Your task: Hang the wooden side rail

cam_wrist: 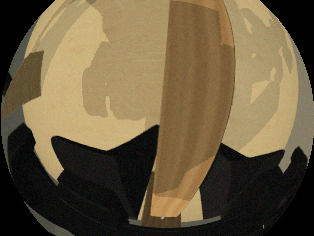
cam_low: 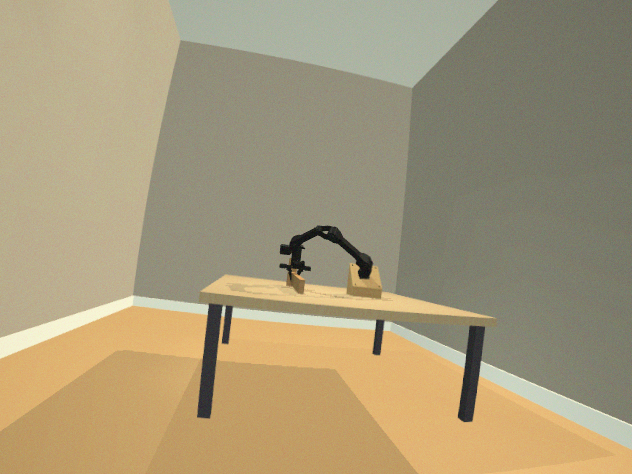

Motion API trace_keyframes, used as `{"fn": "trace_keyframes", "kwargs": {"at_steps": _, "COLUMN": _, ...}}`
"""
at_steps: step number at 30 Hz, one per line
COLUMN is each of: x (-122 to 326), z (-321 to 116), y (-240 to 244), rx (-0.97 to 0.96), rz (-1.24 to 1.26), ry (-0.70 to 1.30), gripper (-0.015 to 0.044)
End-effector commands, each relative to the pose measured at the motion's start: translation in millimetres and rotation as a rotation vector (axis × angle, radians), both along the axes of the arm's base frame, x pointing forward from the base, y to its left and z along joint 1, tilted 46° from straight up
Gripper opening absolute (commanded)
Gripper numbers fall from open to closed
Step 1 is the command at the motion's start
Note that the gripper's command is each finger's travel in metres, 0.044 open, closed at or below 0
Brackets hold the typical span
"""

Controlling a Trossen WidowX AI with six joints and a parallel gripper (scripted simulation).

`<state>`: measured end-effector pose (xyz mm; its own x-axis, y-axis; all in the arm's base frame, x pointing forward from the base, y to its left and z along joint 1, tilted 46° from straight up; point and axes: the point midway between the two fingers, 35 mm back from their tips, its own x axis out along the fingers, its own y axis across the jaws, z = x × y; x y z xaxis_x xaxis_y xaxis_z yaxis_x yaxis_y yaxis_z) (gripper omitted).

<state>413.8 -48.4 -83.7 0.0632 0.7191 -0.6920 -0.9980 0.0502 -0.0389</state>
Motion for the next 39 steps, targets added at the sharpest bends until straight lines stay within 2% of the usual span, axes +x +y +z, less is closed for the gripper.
{"fn": "trace_keyframes", "kwargs": {"at_steps": 1, "x": 1.6, "z": 1.1, "y": -5.7, "rx": -0.007, "rz": -0.005, "ry": -0.009, "gripper": 0.0000}}
{"fn": "trace_keyframes", "kwargs": {"at_steps": 39, "x": 1.8, "z": -0.4, "y": -9.2, "rx": -0.007, "rz": -0.005, "ry": -0.009, "gripper": 0.0000}}
